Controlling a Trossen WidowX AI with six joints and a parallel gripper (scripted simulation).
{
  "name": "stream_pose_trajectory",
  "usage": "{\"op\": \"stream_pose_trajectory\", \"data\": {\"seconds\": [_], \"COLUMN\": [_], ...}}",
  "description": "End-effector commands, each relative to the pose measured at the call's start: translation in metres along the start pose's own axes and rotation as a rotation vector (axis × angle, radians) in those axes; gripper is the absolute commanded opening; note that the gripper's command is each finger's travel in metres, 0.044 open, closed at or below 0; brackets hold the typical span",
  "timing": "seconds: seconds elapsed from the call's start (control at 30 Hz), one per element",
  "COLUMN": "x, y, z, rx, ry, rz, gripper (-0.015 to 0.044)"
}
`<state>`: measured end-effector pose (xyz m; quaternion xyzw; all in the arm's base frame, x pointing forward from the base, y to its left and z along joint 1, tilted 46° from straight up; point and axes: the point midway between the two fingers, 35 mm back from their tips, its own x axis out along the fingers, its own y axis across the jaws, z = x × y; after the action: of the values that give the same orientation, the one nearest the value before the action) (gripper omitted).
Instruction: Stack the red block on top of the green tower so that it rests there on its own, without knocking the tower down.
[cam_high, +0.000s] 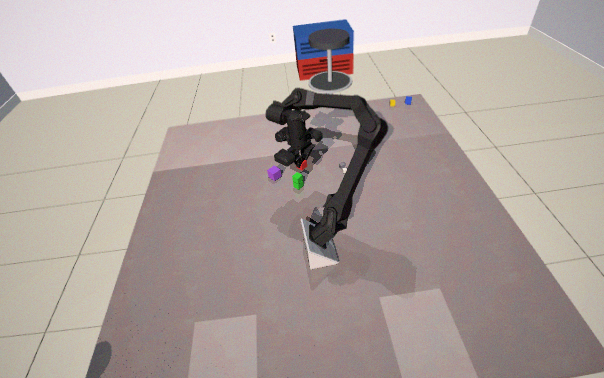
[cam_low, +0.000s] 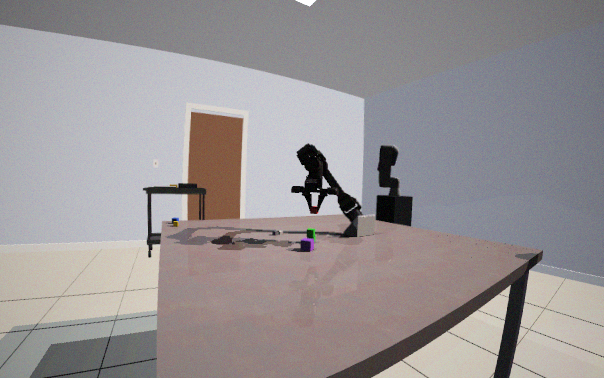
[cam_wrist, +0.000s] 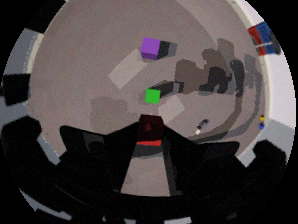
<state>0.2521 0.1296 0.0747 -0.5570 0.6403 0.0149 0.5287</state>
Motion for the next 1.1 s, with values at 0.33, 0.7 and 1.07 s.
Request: {"op": "stream_pose_trajectory", "data": {"seconds": [0.33, 0.7, 1.07], "x": [0.004, 0.032, 0.060], "y": [-0.002, -0.002, -0.002], "z": [0.030, 0.033, 0.033], "rx": [0.009, 0.010, 0.011], "ry": [-0.004, -0.004, -0.003], "rz": [0.005, 0.004, 0.003], "gripper": [0.0000, 0.0000, 0.0000]}}
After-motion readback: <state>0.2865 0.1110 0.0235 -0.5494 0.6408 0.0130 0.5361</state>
